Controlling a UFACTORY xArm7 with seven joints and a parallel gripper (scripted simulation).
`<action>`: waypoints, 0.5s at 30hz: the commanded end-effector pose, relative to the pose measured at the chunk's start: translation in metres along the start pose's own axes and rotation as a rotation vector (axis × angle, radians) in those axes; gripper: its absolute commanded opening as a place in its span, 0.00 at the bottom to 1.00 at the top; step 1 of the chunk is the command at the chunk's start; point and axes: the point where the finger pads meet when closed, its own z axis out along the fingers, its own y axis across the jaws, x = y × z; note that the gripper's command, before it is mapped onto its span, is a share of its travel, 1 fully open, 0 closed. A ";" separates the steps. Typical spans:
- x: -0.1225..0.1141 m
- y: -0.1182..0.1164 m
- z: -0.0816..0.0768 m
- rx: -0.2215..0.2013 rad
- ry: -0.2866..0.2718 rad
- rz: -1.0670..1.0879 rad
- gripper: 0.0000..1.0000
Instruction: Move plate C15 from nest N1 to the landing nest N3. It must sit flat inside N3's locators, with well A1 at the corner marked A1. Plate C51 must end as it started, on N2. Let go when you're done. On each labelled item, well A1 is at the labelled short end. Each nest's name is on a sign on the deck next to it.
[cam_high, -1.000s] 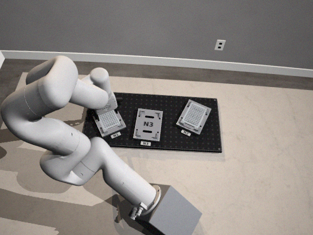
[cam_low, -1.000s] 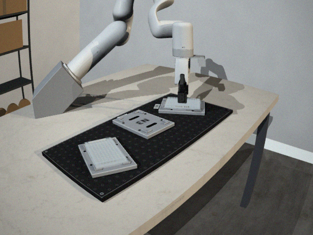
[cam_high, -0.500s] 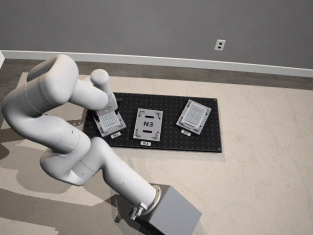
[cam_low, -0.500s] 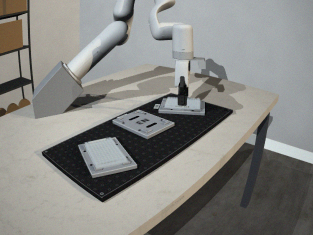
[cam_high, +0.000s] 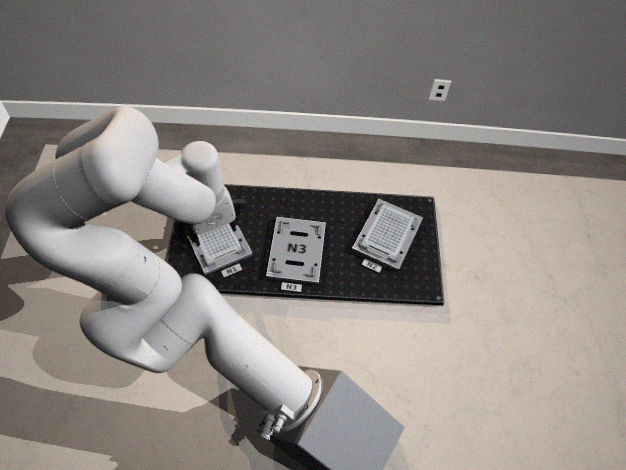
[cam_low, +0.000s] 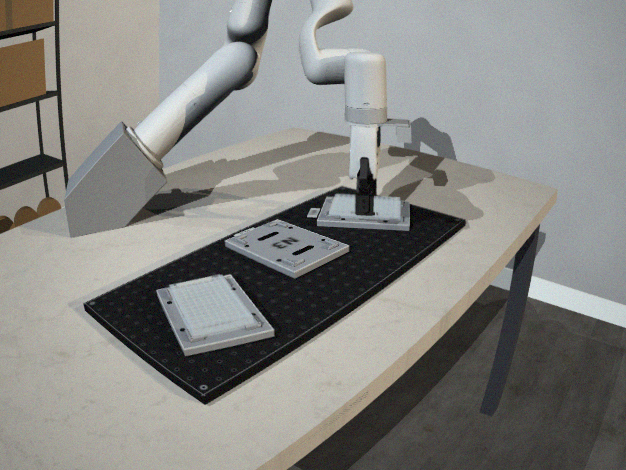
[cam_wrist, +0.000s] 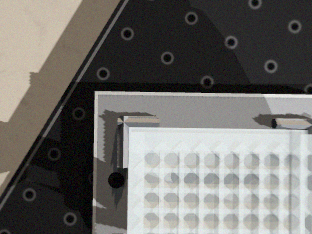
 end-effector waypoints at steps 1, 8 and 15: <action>0.002 0.001 -0.001 -0.001 0.004 0.000 1.00; 0.002 0.001 -0.001 -0.001 0.004 0.000 1.00; 0.002 0.001 -0.001 -0.001 0.004 0.000 0.00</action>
